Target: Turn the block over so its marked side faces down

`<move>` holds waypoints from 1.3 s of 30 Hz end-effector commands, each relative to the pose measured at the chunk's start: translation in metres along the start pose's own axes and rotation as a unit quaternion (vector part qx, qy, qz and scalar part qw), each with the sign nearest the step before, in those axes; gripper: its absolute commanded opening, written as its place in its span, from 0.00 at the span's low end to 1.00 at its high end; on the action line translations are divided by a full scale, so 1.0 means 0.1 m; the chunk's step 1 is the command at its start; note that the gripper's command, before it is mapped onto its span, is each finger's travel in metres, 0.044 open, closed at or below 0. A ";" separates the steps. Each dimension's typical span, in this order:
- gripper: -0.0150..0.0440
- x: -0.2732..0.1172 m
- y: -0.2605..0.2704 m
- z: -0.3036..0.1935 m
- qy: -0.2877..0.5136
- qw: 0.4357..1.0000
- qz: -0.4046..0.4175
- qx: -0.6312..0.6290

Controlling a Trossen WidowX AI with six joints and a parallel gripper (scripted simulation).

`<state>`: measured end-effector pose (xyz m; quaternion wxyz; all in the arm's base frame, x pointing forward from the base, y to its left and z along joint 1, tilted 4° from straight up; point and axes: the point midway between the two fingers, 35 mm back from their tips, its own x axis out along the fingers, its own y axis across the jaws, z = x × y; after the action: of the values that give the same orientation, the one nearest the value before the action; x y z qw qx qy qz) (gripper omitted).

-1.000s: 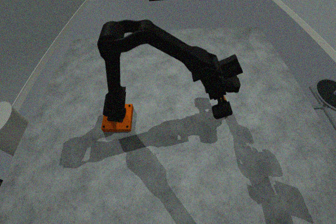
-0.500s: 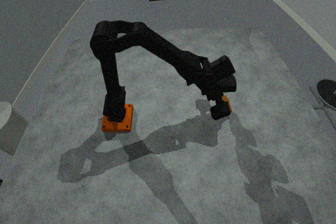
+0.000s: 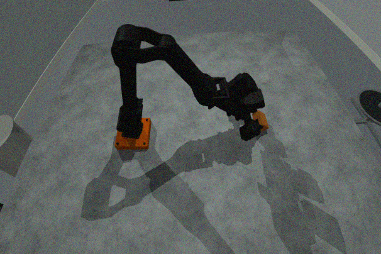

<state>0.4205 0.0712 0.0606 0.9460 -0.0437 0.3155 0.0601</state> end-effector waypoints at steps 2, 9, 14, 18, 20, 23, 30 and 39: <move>0.25 0.05 0.00 -0.11 -0.028 1.000 0.001 -0.003; 0.25 0.03 0.00 -0.17 -0.082 0.997 0.001 -0.003; 0.25 -0.03 -0.01 -0.20 -0.120 0.993 0.000 -0.003; 0.25 -0.09 -0.01 -0.22 -0.145 0.989 0.000 -0.004; 0.25 -0.09 -0.01 -0.23 -0.146 0.989 0.000 -0.004; 0.25 -0.11 -0.01 -0.21 -0.156 0.988 0.000 -0.004; 0.25 -0.12 -0.01 -0.21 -0.160 0.987 0.000 -0.004; 0.34 -0.12 -0.01 -0.21 -0.160 0.987 0.000 -0.004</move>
<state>0.3995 0.0657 0.0509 0.9842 -0.0353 0.1614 0.0643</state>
